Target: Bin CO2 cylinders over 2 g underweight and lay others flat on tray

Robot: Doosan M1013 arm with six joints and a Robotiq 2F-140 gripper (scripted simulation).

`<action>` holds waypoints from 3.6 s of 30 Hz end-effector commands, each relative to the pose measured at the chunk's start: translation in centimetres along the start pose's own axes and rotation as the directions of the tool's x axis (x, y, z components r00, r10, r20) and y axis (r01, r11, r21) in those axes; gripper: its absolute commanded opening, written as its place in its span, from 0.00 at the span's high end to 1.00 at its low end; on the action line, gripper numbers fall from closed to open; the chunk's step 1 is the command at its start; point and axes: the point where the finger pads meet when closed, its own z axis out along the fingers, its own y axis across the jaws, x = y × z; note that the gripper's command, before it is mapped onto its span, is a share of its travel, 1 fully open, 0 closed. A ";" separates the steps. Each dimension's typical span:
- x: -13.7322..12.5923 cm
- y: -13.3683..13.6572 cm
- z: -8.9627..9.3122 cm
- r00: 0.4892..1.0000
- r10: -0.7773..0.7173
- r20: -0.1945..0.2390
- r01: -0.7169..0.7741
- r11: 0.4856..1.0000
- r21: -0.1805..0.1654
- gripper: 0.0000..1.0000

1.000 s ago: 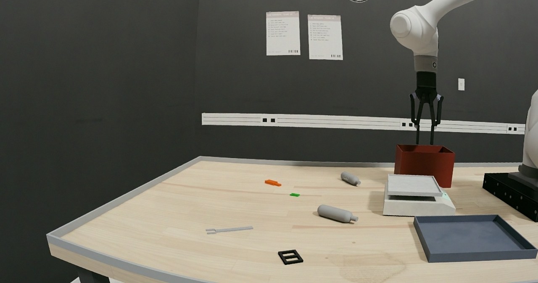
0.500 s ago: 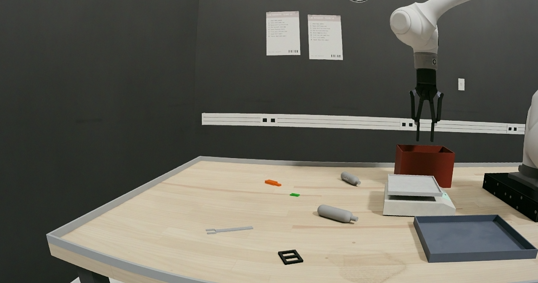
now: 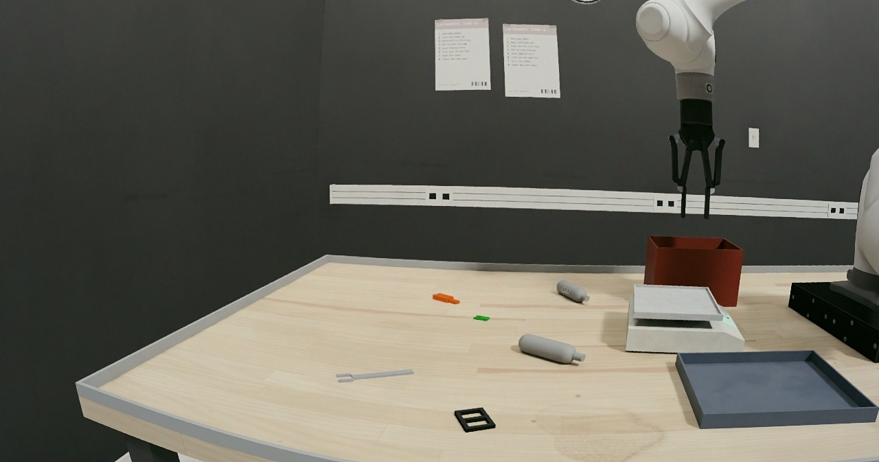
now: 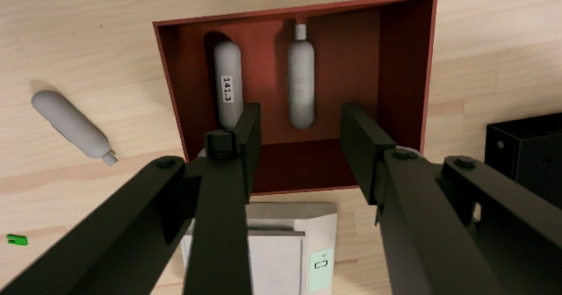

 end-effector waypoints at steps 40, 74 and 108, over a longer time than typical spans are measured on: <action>-5.9 -26.3 5.6 0.795 -0.607 -0.001 0.607 0.795 0.001 0.61; -5.9 -26.3 16.7 0.795 -0.607 -0.001 0.607 0.795 0.001 0.61; -5.9 -26.3 5.5 0.795 -0.607 -0.001 0.607 0.795 0.001 0.90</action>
